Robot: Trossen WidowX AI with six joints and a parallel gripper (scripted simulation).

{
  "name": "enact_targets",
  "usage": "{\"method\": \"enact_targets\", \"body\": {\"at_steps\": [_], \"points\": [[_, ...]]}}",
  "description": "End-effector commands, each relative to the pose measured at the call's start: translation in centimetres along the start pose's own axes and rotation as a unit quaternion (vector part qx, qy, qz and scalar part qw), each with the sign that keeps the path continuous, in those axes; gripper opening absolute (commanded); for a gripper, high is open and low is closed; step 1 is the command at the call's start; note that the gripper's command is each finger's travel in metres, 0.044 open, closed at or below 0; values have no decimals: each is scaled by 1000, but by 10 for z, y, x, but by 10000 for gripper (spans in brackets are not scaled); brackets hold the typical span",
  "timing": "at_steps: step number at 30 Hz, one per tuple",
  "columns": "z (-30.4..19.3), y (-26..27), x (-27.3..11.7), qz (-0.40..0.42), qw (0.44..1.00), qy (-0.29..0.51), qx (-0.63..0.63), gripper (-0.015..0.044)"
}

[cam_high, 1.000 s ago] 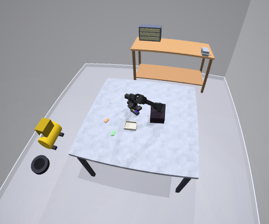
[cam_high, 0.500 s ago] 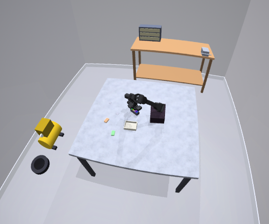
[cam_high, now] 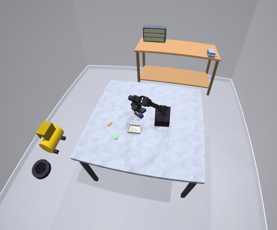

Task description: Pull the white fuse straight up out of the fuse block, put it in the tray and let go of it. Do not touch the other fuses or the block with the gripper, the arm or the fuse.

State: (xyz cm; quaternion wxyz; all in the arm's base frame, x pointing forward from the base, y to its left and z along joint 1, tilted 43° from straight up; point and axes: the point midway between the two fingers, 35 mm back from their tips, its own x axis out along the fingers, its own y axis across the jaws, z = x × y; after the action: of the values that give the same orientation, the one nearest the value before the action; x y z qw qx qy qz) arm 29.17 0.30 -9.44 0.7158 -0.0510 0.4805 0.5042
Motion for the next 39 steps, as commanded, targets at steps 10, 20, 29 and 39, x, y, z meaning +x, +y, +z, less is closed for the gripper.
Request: {"method": "enact_targets", "body": {"at_steps": [10, 20, 29, 39], "points": [[0, -1, -7, -1, 1000, 1, -2, 0], [0, -1, -12, -1, 1000, 1, -1, 0], [0, -1, -17, -1, 1000, 1, -1, 0], [0, 0, -22, -1, 1000, 0, -1, 0]]}}
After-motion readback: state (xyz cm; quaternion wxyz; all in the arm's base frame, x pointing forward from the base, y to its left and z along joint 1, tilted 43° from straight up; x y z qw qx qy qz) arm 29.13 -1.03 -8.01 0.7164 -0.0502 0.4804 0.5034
